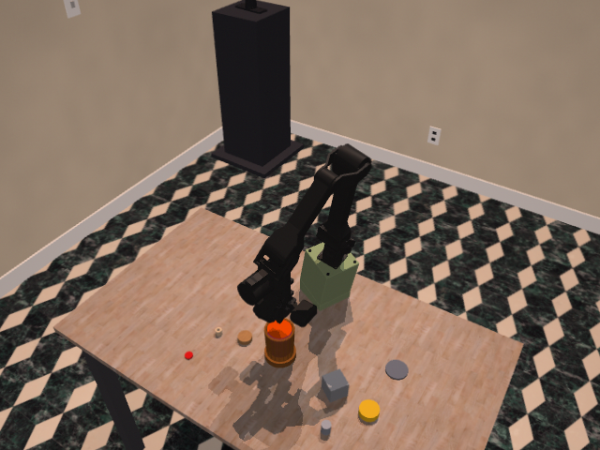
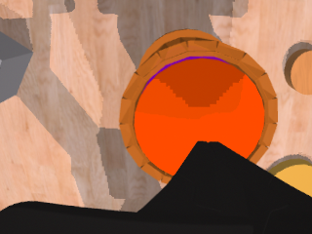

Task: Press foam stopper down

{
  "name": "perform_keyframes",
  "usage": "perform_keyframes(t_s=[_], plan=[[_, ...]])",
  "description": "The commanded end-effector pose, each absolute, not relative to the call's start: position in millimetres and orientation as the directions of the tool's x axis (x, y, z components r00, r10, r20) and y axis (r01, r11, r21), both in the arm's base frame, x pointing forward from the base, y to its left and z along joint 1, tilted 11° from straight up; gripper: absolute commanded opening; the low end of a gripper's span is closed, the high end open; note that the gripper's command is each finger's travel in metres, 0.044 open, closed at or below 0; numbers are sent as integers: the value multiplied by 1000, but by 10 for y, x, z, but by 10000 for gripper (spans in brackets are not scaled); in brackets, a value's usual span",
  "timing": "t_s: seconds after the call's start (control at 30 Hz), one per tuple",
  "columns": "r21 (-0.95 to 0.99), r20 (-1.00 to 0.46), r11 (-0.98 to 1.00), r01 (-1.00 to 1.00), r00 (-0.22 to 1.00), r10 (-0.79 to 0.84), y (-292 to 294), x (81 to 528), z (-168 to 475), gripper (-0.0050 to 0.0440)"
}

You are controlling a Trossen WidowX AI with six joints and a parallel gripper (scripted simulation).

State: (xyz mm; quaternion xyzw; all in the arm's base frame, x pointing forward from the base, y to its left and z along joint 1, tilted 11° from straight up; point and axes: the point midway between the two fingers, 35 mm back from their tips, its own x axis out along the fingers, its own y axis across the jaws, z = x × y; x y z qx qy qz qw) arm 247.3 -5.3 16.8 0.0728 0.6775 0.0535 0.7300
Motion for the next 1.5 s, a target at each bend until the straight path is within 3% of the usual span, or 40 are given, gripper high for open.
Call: perform_keyframes(t_s=[0.0, 1.47], plan=[[178, -980, 984, 20, 97, 176, -44, 2520, 140, 0], [178, -980, 984, 20, 95, 176, -13, 2523, -30, 0]])
